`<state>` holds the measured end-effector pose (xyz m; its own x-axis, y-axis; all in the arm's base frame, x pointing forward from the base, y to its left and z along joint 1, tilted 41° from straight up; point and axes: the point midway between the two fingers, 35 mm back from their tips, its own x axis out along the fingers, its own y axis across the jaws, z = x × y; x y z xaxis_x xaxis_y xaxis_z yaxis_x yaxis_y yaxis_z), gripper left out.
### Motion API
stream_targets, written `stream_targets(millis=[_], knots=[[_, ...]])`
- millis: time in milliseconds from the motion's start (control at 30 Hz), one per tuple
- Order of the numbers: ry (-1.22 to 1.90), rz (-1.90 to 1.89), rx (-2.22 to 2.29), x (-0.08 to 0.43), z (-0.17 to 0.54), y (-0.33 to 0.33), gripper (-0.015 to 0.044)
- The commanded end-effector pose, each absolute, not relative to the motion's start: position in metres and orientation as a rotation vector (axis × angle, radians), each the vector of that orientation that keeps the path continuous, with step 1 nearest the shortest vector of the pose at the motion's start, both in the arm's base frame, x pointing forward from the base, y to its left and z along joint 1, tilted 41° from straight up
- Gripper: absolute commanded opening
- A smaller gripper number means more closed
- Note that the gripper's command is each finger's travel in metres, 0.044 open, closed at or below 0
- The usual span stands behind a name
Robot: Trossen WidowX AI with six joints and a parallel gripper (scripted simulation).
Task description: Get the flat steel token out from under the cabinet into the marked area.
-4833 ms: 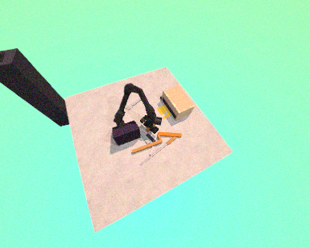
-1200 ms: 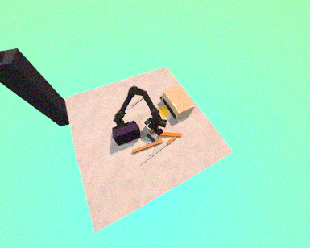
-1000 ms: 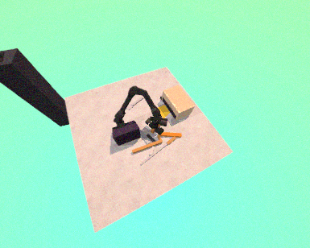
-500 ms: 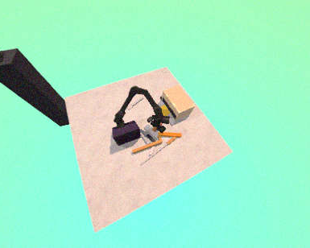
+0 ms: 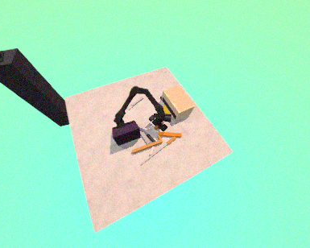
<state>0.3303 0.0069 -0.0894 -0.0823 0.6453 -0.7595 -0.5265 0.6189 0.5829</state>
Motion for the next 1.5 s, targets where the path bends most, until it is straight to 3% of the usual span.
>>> stream_targets(millis=[0, 1467], knots=[[1.332, 0.976, 0.114, 0.337, -0.087, 0.010, 0.0000], [1.328, 0.977, 0.114, 0.385, -0.071, 0.034, 0.0000]])
